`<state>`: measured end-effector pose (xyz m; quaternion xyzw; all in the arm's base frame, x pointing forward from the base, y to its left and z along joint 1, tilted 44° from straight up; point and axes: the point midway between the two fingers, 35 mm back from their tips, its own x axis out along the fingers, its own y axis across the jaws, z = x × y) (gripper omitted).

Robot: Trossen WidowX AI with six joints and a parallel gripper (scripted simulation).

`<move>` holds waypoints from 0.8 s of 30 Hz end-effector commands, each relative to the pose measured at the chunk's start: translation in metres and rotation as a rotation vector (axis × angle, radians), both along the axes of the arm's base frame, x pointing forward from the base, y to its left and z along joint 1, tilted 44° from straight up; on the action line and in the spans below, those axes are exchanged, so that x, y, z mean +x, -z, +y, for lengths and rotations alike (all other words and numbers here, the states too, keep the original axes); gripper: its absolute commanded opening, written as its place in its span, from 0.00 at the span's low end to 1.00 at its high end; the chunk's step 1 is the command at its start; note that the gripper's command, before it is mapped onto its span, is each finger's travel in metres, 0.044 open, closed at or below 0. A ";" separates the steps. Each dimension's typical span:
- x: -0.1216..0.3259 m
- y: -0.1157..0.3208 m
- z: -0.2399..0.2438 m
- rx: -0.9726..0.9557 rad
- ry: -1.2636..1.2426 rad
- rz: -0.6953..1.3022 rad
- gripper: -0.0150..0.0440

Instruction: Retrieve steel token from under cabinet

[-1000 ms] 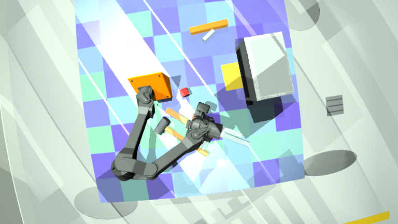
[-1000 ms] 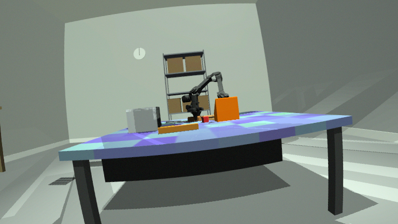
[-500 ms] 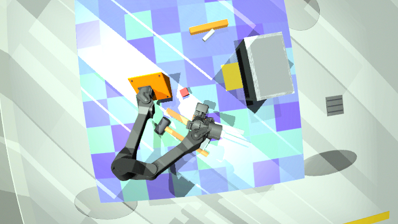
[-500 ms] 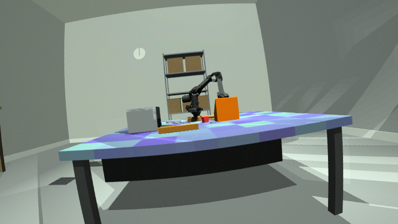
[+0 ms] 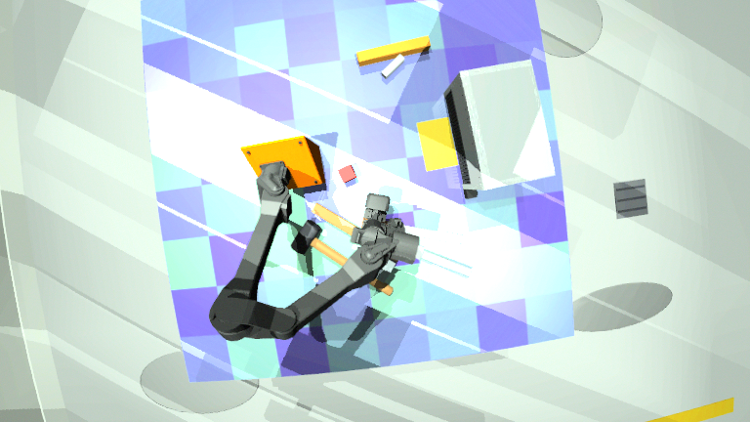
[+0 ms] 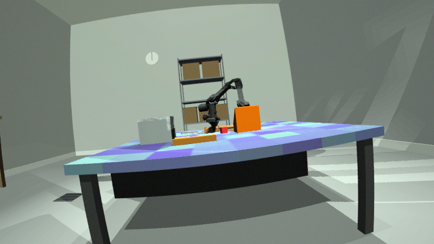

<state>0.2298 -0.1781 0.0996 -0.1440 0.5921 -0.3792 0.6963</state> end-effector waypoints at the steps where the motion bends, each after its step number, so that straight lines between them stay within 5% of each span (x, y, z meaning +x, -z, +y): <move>1: 0.001 -0.002 0.000 -0.005 -0.024 0.018 0.25; 24: 0.001 -0.002 0.000 -0.007 -0.154 0.145 0.25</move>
